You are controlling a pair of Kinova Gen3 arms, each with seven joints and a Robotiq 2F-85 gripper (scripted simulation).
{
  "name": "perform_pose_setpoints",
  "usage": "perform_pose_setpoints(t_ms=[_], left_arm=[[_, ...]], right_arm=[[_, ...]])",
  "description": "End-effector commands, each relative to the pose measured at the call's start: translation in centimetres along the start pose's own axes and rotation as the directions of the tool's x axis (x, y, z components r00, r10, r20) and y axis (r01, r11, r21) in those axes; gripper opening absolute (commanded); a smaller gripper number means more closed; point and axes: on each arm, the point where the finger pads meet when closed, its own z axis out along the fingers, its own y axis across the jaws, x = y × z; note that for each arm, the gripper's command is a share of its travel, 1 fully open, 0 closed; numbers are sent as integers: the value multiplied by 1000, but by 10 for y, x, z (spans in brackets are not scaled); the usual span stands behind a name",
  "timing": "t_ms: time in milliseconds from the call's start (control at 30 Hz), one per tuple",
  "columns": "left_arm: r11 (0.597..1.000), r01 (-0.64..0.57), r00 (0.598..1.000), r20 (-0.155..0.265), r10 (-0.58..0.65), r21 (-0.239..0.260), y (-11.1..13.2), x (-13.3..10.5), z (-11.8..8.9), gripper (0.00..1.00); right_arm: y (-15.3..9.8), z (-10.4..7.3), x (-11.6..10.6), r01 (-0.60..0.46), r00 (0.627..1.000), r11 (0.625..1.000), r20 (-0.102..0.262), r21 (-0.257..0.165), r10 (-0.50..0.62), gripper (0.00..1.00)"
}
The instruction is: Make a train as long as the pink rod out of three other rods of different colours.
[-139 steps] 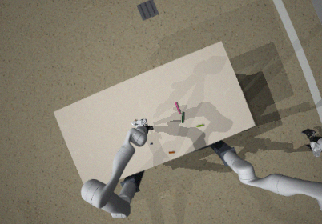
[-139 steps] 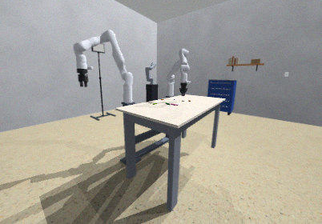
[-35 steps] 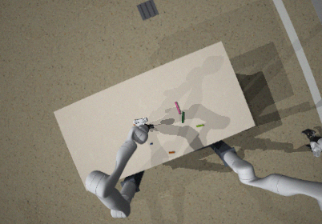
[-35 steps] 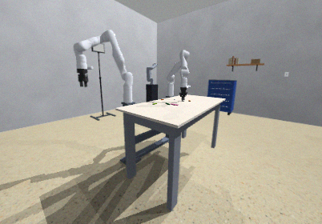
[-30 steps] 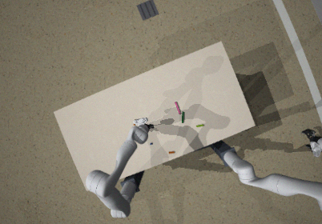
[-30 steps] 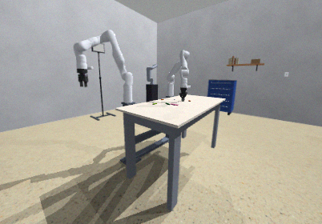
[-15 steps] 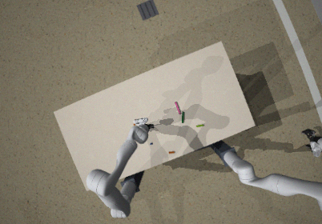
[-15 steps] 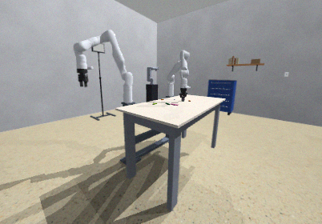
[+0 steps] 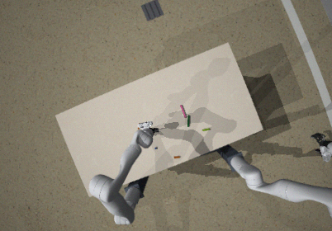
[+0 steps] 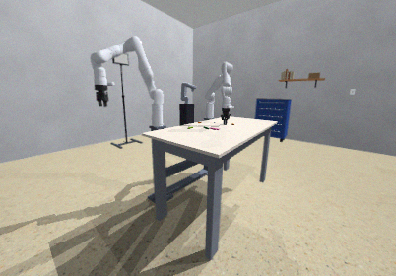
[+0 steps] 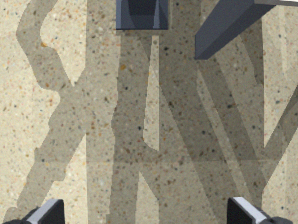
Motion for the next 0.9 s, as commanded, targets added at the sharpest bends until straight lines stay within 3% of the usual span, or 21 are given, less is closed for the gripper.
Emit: perform_pose_setpoints(t_ms=[0, 467, 500, 867], left_arm=[[1000, 0, 1000, -2, 0, -1, 0, 1, -1, 317], [1000, 0, 1000, -2, 0, -1, 0, 1, -1, 317], [1000, 0, 1000, -2, 0, -1, 0, 1, -1, 175], [1000, 0, 1000, -2, 0, -1, 0, 1, -1, 175]], right_arm=[[0, -1, 0, 0, 1000, 1000, 2, 0, 0, 1000], [0, -1, 0, 0, 1000, 1000, 2, 0, 0, 1000], [0, -1, 0, 0, 1000, 1000, 2, 0, 0, 1000], [0, -1, 0, 0, 1000, 1000, 2, 0, 0, 1000]])
